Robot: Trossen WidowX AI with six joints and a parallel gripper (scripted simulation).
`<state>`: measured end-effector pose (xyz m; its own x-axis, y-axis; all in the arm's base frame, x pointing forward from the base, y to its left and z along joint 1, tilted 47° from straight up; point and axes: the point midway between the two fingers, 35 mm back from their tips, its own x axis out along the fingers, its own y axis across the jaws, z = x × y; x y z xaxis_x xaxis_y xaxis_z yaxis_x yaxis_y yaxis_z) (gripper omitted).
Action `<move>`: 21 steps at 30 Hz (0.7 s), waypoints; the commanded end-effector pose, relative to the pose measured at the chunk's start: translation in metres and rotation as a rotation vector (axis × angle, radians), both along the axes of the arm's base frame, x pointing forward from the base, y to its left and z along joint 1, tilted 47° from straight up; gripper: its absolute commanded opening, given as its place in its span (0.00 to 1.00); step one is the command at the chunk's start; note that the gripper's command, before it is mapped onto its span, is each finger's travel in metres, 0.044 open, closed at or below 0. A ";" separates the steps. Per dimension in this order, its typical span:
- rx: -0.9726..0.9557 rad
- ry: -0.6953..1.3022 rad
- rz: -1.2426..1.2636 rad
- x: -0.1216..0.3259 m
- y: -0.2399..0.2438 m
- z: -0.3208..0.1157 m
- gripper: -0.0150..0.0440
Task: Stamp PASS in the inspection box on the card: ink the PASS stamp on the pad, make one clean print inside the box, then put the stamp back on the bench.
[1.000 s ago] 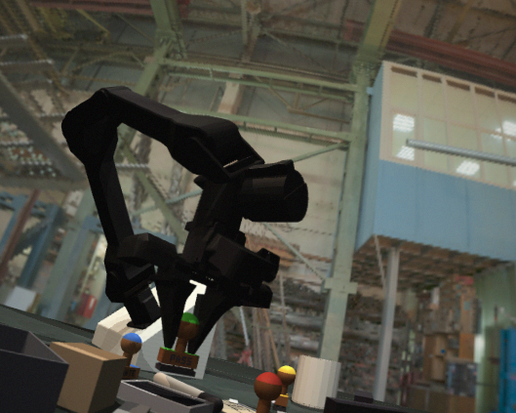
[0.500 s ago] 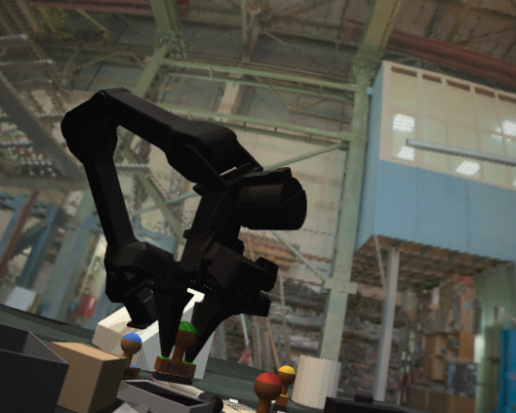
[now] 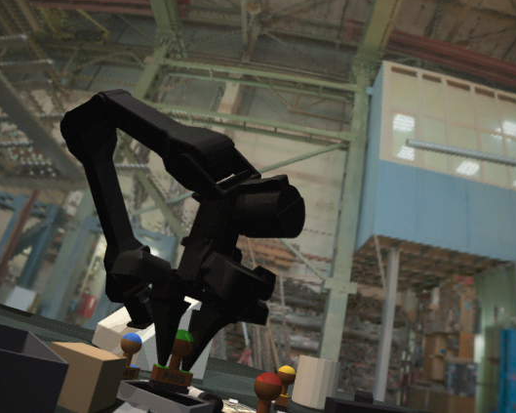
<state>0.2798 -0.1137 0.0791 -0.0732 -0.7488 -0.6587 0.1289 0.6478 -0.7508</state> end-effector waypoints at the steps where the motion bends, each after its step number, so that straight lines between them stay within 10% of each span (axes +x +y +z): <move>1: -0.004 0.008 0.001 -0.002 -0.002 -0.002 0.25; 21: -0.005 0.003 -0.003 -0.002 -0.004 -0.004 0.25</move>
<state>0.2780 -0.1171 0.0755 -0.0774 -0.7497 -0.6572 0.1320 0.6457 -0.7521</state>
